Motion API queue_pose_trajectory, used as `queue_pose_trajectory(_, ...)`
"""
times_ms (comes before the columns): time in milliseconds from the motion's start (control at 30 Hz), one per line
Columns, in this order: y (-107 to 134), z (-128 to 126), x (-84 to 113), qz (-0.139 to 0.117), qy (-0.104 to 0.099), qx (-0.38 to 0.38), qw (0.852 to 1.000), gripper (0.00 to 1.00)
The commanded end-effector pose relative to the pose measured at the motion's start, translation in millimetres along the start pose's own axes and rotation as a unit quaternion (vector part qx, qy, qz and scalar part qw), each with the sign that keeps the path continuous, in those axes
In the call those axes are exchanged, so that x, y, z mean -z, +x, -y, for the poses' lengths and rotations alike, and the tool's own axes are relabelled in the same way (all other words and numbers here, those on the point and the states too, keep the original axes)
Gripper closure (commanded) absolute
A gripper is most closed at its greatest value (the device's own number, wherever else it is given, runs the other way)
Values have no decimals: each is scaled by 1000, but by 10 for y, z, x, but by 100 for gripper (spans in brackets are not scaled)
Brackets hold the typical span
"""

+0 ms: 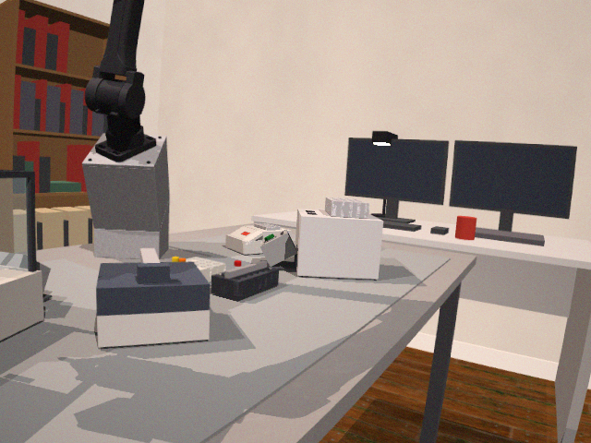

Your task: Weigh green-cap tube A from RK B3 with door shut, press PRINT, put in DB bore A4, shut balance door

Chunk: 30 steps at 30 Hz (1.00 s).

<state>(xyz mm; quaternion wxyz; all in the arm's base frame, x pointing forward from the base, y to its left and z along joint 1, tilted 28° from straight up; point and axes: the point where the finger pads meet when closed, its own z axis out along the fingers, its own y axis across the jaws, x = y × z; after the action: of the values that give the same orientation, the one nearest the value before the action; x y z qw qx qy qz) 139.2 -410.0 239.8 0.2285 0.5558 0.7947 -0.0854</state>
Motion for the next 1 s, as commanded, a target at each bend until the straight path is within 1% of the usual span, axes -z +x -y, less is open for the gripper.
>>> queue_pose_trajectory(0,-12,-87,111,11,-3,1,1000,91)
queue_pose_trajectory(33,-181,-102,241,30,-3,4,1000,91)
queue_pose_trajectory(300,9,-101,124,11,-2,1,1000,91)
queue_pose_trajectory(400,-38,-107,162,17,-2,1,1000,91)
queue_pose_trajectory(467,7,-106,135,13,-2,1,1000,91)
queue_pose_trajectory(567,-1,-107,143,14,-2,1,1000,91)
queue_pose_trajectory(600,-90,-114,208,23,-2,2,1000,91)
queue_pose_trajectory(867,-91,-114,209,24,-2,2,1000,91)
queue_pose_trajectory(900,-63,-106,137,24,-2,2,1000,91)
queue_pose_trajectory(967,11,-84,-61,3,-2,-1,1000,91)
